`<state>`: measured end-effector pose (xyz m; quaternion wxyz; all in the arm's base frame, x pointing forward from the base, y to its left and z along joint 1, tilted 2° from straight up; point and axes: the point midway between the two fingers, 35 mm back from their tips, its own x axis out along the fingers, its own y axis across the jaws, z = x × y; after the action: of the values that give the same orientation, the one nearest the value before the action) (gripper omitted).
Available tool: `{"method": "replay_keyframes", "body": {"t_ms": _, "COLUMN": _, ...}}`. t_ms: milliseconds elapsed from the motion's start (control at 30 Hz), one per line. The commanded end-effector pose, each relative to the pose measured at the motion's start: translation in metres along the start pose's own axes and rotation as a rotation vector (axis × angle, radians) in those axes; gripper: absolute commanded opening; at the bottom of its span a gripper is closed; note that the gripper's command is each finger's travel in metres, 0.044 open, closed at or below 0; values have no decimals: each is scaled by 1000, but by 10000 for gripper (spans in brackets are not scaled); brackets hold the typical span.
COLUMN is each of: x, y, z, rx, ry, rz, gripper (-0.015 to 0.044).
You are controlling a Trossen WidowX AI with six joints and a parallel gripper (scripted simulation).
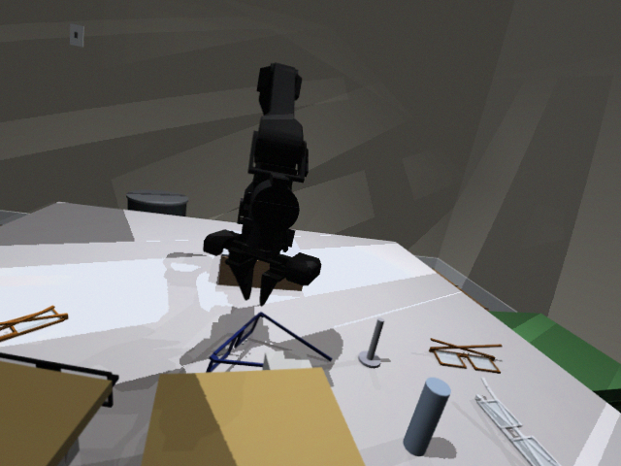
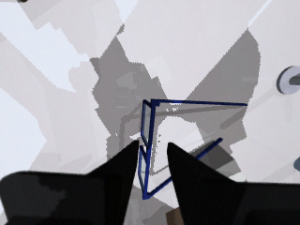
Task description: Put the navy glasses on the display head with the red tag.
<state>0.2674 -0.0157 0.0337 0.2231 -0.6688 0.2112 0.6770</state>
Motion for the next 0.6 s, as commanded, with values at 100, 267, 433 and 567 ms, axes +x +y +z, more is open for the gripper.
{"method": "replay_keyframes", "body": {"t_ms": 100, "x": 2, "y": 1, "z": 0, "rx": -6, "ry": -2, "rz": 6, "gripper": 120}}
{"method": "replay_keyframes", "body": {"t_ms": 267, "x": 9, "y": 1, "z": 0, "rx": -6, "ry": -2, "rz": 6, "gripper": 120}}
{"method": "replay_keyframes", "body": {"t_ms": 433, "x": 18, "y": 1, "z": -1, "rx": -6, "ry": -2, "rz": 6, "gripper": 120}}
{"method": "replay_keyframes", "body": {"t_ms": 567, "x": 24, "y": 1, "z": -1, "rx": -6, "ry": -2, "rz": 6, "gripper": 120}}
